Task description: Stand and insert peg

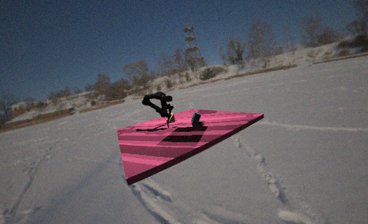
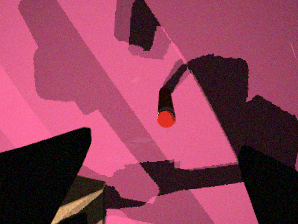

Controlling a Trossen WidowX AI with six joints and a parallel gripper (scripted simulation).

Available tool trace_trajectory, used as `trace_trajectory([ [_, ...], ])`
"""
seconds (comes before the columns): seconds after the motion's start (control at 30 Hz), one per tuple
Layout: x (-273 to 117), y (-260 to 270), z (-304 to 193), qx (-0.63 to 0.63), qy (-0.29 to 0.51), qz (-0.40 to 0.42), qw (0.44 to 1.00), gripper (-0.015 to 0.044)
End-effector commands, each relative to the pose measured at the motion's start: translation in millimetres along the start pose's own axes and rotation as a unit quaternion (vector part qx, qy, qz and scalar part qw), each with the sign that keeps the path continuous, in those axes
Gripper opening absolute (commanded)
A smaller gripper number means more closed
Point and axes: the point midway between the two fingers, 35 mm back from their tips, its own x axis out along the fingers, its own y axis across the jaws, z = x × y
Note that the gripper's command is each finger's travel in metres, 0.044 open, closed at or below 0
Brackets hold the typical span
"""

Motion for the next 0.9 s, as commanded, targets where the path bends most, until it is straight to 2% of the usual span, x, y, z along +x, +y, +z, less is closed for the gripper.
trace_trajectory([
  [0.0,0.9,-0.2,0.2,0.046,-0.001,-0.001,0.999,0.044],
  [0.43,3.0,-0.2,0.3,0.209,-0.001,-0.001,0.978,0.044],
  [0.87,5.1,-0.2,0.3,0.367,-0.002,-0.001,0.93,0.044],
])
